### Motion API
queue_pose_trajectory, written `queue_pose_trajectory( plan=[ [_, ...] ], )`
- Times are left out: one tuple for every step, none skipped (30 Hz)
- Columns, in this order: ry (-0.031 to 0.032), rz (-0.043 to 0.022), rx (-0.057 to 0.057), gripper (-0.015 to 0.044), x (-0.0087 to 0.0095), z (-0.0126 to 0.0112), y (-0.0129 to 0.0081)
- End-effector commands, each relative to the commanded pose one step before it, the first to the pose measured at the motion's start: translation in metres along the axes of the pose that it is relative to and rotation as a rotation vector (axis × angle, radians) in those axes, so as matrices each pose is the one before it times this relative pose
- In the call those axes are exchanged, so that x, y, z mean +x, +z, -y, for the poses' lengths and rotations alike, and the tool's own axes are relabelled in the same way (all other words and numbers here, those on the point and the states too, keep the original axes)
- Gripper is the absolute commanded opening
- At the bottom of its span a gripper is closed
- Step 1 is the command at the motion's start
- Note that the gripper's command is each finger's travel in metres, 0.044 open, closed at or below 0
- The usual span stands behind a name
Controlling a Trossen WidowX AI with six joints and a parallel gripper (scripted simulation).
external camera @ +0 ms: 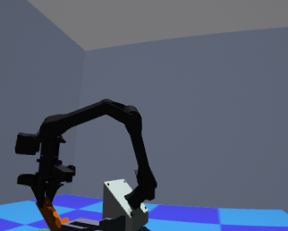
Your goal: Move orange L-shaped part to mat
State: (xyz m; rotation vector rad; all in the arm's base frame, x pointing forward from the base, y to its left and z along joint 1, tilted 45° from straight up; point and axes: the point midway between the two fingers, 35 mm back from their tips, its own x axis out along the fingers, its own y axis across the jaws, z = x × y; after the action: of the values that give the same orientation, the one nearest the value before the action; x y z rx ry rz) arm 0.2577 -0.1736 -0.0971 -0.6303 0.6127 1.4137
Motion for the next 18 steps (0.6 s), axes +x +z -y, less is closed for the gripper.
queue_pose_trajectory(
  plan=[
    [-0.00297,0.00291,0.0058,0.0,0.00655,-0.00042,0.00016],
    [-0.00002,0.00007,0.0,0.0,0.00163,-0.00002,0.00003],
    [-0.00002,0.00007,0.0,0.0,0.00163,-0.00002,0.00004],
    [-0.00002,0.00008,0.0,0.0,0.00163,-0.00003,0.00004],
    [-0.00002,0.00008,0.0,0.0,0.00162,-0.00004,0.00005],
    [-0.00002,0.00009,0.0,0.0,0.00162,-0.00005,0.00006],
    [-0.00001,0.00007,0.0,0.0,0.00131,-0.00004,0.00005],
    [-0.00001,0.00005,0.0,0.0,0.00079,-0.00003,0.00003],
    [0.0,0.00002,0.0,0.0,0.00026,-0.00001,0.00001],
    [0.0,0.0,0.0,0.0,-0.00011,0.0,0.0],
    [0.0,0.0,0.0,0.0,0.0,0.0,0.0],
    [0.0,0.0,0.0,0.0,0.0,0.0,0.0],
    [0.0,0.0,0.0,0.0,0.0,0.0,0.0],
    [0.0,0.0,0.0,0.0,0.0,0.0,0.0],
    [0.0,0.0,0.0,0.0,0.00013,0.0,0.0],
    [0.0,0.0,0.0,0.0,0.0,0.0,0.0],
    [0.00353,-0.0013,-0.0044,0.0,-0.00045,-0.00019,0.00008],
    [0.0,0.0,0.0,0.0026,0.0,0.0,0.0]
  ],
)
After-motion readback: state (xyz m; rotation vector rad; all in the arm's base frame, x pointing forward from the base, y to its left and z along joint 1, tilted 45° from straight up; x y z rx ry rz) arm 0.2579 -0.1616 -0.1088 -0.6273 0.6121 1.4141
